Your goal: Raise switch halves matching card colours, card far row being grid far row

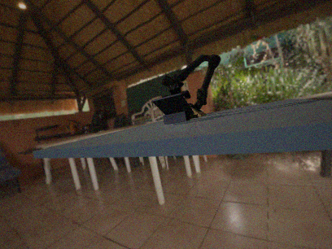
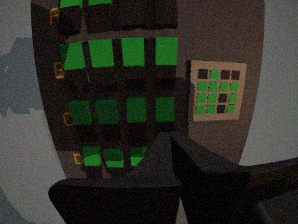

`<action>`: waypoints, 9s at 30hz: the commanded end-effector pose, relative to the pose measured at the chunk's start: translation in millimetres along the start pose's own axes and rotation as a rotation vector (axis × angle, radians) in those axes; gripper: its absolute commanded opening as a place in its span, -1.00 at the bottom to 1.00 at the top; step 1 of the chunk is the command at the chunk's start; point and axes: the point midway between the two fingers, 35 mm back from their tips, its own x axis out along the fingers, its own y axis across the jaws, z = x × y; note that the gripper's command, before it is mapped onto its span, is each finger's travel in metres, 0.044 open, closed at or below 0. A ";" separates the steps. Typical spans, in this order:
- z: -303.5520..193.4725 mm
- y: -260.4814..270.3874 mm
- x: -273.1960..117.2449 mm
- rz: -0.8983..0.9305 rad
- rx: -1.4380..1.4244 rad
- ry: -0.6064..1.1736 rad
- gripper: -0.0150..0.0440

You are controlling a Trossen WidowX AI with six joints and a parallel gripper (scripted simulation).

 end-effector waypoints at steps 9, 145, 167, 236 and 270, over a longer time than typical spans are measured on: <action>-1.4 0.9 2.5 0.005 0.009 0.000 -0.49; -40.8 63.0 0.9 0.008 0.014 0.002 -0.49; -39.0 60.5 -2.8 -0.003 0.006 0.005 -0.49; -41.8 0.8 -2.8 0.004 0.011 0.002 -0.49; -41.8 0.8 -1.2 0.004 0.011 0.002 -0.49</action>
